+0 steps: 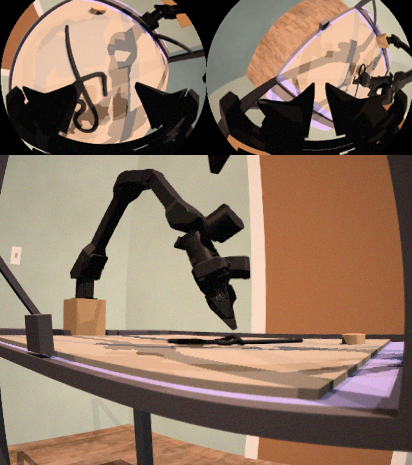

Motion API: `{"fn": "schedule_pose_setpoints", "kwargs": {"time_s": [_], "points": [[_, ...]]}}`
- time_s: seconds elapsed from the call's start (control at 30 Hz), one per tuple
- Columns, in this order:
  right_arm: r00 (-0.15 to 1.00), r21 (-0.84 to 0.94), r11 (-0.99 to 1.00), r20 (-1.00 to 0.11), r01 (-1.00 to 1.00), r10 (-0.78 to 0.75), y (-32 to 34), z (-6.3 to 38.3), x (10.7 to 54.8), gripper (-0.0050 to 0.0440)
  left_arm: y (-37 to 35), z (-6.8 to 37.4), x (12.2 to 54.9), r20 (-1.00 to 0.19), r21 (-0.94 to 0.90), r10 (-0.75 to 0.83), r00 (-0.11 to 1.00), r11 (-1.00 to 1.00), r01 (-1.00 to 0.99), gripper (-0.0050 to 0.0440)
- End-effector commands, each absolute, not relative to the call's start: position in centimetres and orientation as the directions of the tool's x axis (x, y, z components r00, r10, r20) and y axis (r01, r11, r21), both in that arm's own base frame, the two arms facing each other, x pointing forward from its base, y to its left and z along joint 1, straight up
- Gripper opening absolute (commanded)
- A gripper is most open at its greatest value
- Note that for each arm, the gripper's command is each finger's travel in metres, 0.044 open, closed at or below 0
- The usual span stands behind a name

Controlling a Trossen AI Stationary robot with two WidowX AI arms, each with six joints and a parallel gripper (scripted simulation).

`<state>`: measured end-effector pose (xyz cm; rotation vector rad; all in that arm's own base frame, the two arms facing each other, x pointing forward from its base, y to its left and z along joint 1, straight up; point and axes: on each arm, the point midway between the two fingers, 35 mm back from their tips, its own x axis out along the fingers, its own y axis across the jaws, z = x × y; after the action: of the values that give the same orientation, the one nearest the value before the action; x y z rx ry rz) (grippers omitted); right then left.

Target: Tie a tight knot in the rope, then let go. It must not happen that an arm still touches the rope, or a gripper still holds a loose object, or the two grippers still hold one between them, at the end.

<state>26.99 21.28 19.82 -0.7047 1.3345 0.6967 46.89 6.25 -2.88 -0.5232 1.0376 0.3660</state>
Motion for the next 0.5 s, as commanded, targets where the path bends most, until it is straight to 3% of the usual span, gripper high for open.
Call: {"fn": "schedule_pose_setpoints", "kwargs": {"time_s": [0.0, 0.47], "points": [[0.120, -0.057, 0.615, -0.991, -0.787, 0.062, 21.3, 20.5, 27.0, 0.0085, 6.4, 1.2, 48.1, -0.851, -0.261, 0.053, 0.522, 0.820, -0.509, 0.0440], [0.120, -0.057, 0.615, -0.991, -0.787, 0.062, 21.3, 20.5, 27.0, 0.0085, 6.4, 4.1, 48.0, -0.851, -0.261, 0.053, 0.523, 0.820, -0.509, 0.0440]]}}
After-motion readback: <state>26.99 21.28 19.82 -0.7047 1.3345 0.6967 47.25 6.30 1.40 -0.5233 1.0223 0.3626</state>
